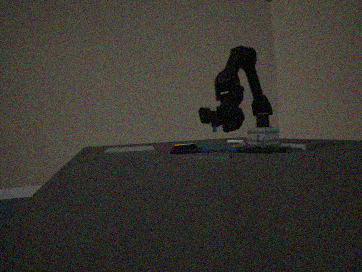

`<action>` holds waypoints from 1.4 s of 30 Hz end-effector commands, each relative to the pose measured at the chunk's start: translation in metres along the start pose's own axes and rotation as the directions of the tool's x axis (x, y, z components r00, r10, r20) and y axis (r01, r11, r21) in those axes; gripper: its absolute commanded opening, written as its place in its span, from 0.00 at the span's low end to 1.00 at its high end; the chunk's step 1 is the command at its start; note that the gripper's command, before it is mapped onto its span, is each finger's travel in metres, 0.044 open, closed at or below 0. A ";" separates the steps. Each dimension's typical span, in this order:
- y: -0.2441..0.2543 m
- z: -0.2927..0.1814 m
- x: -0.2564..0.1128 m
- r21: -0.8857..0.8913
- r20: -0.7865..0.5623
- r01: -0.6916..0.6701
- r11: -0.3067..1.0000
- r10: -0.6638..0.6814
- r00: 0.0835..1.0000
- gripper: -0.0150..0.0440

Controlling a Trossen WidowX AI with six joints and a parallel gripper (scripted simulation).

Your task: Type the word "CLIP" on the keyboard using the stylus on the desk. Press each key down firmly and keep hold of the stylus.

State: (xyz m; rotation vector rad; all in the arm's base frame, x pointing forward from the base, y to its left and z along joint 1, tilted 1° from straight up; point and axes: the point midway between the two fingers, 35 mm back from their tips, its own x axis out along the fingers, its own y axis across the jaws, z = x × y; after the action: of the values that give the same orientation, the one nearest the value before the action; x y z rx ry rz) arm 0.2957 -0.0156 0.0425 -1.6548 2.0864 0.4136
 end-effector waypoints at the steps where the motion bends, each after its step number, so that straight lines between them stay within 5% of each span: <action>1: 0.000 -0.008 -0.005 0.008 0.005 -0.001 1.000 0.001 1.000 0.39; 12: -0.003 -0.005 -0.002 0.005 0.003 0.002 1.000 -0.002 1.000 0.25; 32: -0.019 0.003 0.013 0.009 0.003 0.000 1.000 0.000 1.000 0.25; 35: -0.021 0.005 0.015 0.009 0.003 0.000 1.000 0.000 1.000 0.39; 42: -0.021 0.006 0.015 0.009 0.003 0.000 1.000 0.000 1.000 0.39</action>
State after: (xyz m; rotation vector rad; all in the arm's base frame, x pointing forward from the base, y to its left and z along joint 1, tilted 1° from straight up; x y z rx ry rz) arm 0.3133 -0.0299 0.0313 -1.6401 2.0824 0.4036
